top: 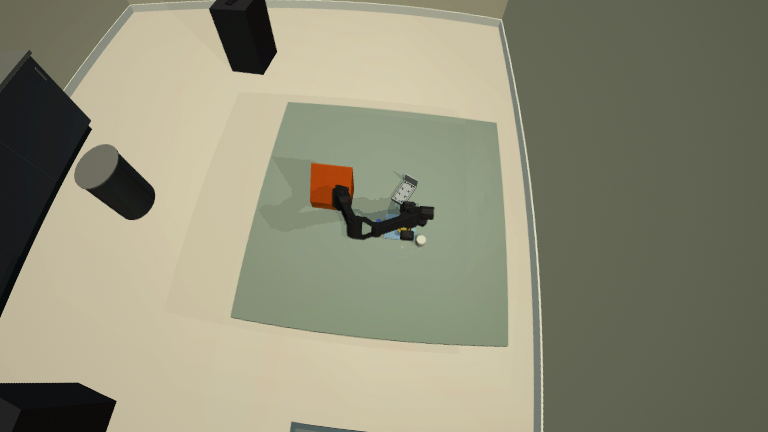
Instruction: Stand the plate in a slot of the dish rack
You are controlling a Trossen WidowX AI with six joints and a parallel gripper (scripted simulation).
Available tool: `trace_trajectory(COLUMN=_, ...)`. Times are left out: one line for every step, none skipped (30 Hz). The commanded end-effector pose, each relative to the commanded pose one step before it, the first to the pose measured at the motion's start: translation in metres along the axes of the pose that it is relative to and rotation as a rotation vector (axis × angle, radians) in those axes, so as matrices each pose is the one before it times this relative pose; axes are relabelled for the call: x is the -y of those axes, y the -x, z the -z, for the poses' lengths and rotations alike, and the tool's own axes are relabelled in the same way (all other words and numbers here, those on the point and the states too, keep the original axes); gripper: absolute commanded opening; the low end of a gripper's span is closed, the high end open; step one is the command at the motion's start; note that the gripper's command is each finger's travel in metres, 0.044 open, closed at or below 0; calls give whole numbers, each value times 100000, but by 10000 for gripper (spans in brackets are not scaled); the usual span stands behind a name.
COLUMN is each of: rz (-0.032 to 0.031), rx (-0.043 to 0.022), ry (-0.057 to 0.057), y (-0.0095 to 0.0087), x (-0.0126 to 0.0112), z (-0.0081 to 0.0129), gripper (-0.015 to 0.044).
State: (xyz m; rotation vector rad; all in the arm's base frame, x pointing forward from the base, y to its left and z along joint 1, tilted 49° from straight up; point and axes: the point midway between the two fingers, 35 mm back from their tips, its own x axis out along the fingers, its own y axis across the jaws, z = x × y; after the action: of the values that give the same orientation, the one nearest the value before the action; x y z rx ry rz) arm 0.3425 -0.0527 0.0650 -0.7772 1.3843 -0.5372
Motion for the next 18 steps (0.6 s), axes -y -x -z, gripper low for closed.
trace_trajectory(rz=346, rx=-703, ry=980, y=-732, x=-64, z=226, gripper=400)
trace_trajectory(rz=4, rx=1, ry=-1, y=-161, x=-3, z=-3, gripper=400)
trace_trajectory(rz=5, rx=1, ry=0, y=-161, x=-3, z=-2, gripper=400)
trace_trajectory(rz=7, rx=1, ry=0, y=-161, x=-3, z=-1, gripper=400)
trace_trajectory(rz=9, rx=1, ry=0, y=-161, x=-6, z=-1, gripper=400)
trace_trajectory(rz=10, rx=0, ry=0, y=-161, x=-6, z=-1, gripper=400)
trace_trajectory(rz=12, rx=0, ry=0, y=-160, x=-5, z=0, gripper=400)
trace_trajectory(rz=13, rx=0, ry=0, y=-160, x=-5, z=1, gripper=400)
trace_trajectory(rz=15, rx=0, ry=0, y=-160, x=-5, z=2, gripper=400)
trace_trajectory(rz=16, rx=0, ry=0, y=-160, x=-4, z=3, gripper=400)
trace_trajectory(rz=18, rx=0, ry=0, y=-159, x=-4, z=4, gripper=400)
trace_trajectory(rz=19, rx=-1, ry=0, y=-159, x=-3, z=5, gripper=400)
trace_trajectory(rz=21, rx=-1, ry=0, y=-159, x=-3, z=6, gripper=400)
trace_trajectory(rz=22, rx=-1, ry=1, y=-159, x=-2, z=7, gripper=400)
trace_trajectory(rz=24, rx=-1, ry=1, y=-158, x=-5, z=7, gripper=400)
trace_trajectory(rz=25, rx=-2, ry=1, y=-159, x=-5, z=8, gripper=400)
trace_trajectory(rz=26, rx=-2, ry=1, y=-159, x=-4, z=9, gripper=400)
trace_trajectory(rz=28, rx=-2, ry=1, y=-158, x=-4, z=10, gripper=400)
